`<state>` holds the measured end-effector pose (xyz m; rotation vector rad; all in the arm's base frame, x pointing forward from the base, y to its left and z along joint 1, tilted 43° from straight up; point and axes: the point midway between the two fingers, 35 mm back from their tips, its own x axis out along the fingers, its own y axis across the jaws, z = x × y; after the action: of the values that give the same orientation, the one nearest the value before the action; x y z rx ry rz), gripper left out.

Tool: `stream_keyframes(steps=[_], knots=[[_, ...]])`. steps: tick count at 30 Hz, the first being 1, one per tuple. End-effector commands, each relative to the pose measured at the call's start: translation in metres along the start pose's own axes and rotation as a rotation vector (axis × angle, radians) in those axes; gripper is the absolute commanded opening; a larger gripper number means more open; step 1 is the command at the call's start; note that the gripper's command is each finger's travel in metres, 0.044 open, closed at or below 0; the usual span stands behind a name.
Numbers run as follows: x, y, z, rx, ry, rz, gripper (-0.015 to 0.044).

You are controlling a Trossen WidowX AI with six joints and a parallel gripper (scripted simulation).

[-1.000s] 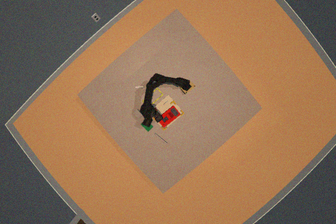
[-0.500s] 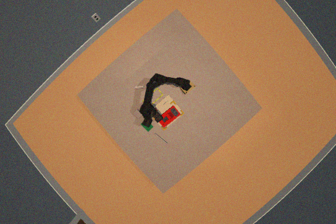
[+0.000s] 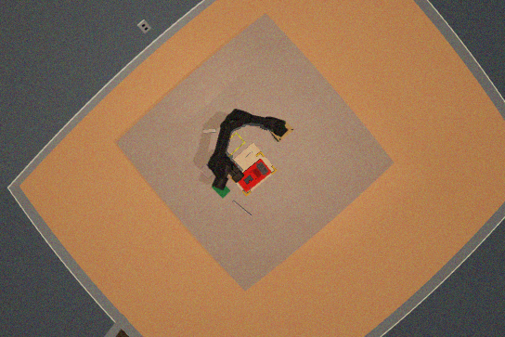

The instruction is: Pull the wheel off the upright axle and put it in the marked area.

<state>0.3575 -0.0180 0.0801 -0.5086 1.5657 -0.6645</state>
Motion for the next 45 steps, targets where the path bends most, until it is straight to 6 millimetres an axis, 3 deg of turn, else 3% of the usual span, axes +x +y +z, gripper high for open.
stream_keyframes(steps=[1, 23, 28, 38, 45], knots=[[-0.006, -0.015, -0.005, 0.005, -0.013, 0.0, 0.0], [-0.01, -0.084, -0.049, 0.005, -0.009, -0.001, 0.0], [-0.008, -0.088, -0.052, 0.005, -0.009, -0.001, 0.0], [0.014, -0.087, -0.051, 0.005, -0.009, -0.001, 0.0], [0.048, -0.087, -0.048, 0.005, -0.01, 0.001, 0.0]])
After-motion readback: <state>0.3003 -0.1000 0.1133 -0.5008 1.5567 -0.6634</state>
